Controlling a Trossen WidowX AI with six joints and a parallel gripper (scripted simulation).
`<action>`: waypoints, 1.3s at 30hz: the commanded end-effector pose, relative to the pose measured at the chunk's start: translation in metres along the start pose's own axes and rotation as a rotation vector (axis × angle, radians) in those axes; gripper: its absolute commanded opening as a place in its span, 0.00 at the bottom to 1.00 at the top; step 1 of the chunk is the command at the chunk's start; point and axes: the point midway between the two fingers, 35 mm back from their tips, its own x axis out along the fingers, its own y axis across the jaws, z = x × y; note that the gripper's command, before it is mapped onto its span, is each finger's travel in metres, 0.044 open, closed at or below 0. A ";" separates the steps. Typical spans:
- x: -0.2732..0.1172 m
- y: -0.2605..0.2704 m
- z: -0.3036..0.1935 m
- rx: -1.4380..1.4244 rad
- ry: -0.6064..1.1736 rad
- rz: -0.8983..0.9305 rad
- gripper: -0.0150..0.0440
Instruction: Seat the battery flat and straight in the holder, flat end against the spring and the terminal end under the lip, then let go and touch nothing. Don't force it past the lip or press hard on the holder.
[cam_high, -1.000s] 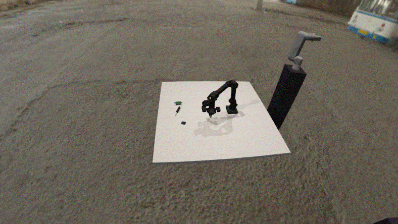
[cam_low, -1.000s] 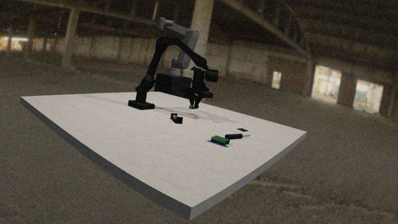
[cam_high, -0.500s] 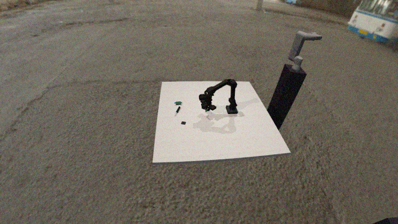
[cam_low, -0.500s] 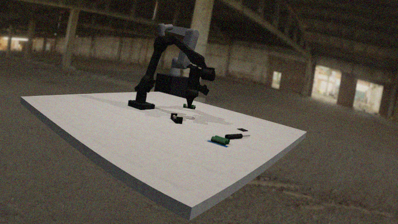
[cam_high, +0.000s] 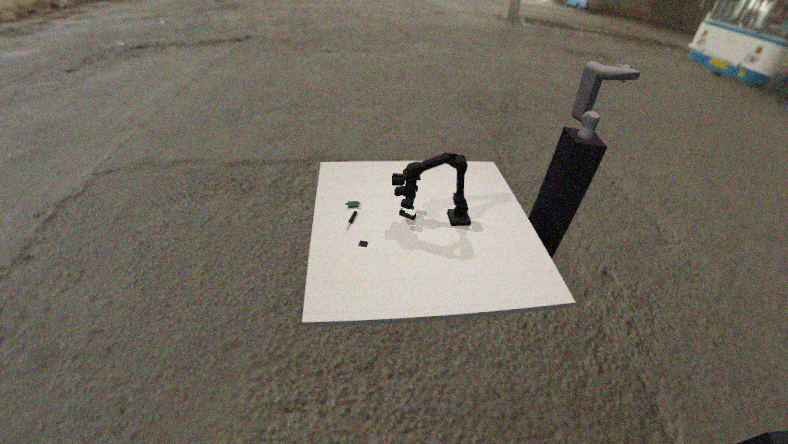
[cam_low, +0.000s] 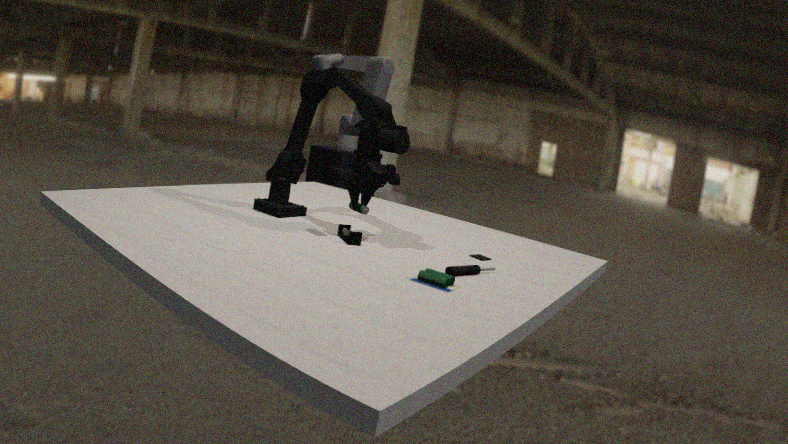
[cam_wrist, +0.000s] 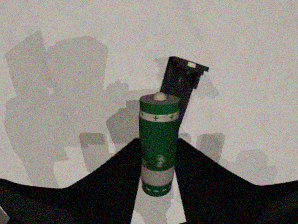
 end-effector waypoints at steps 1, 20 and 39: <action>-0.003 -0.017 0.005 0.224 0.000 -0.002 0.37; 0.020 -0.020 0.010 0.255 -0.135 -0.020 0.37; 0.041 -0.020 0.010 0.246 -0.292 -0.041 0.37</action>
